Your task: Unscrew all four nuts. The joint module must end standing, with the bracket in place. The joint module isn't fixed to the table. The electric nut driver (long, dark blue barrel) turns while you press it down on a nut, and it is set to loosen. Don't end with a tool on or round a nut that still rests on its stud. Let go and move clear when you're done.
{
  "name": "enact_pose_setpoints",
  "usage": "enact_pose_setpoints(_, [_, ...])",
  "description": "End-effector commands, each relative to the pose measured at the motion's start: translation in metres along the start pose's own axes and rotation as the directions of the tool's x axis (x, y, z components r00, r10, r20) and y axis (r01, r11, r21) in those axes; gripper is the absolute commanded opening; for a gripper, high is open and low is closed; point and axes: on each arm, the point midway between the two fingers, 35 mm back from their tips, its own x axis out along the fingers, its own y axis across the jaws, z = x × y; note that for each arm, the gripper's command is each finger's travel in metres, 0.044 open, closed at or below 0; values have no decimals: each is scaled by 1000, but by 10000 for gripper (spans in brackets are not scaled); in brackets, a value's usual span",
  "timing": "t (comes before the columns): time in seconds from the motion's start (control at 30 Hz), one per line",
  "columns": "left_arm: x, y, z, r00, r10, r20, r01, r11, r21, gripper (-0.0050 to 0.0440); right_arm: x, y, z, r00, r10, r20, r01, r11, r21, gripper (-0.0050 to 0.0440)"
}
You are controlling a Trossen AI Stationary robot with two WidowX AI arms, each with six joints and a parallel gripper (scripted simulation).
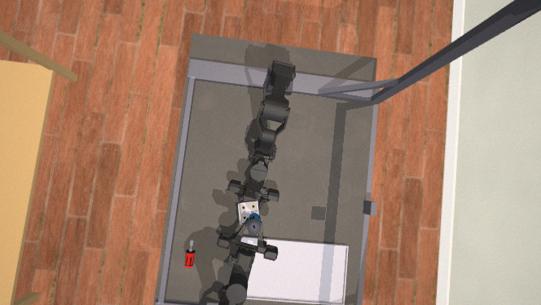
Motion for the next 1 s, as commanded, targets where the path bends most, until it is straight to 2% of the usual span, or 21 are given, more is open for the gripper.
enact_pose_setpoints(0.0, [-1,0,-11,999,0,-42,0,1000,3,161,1,0,17,999,-1,40,1,1000,2,240])
enact_pose_setpoints(0.23, [0,0,-8,999,0,-42,0,1000,3,161,1,0,17,999,-1,40,1,1000,2,240])
enact_pose_setpoints(0.63, [3,-1,13,1000,0,-25,0,1000,1,161,1,0,17,999,-1,40,1,1000,2,240])
enact_pose_setpoints(0.97, [1,-1,8,999,0,-41,0,1000,3,161,1,0,17,999,-1,40,1,1000,2,240])
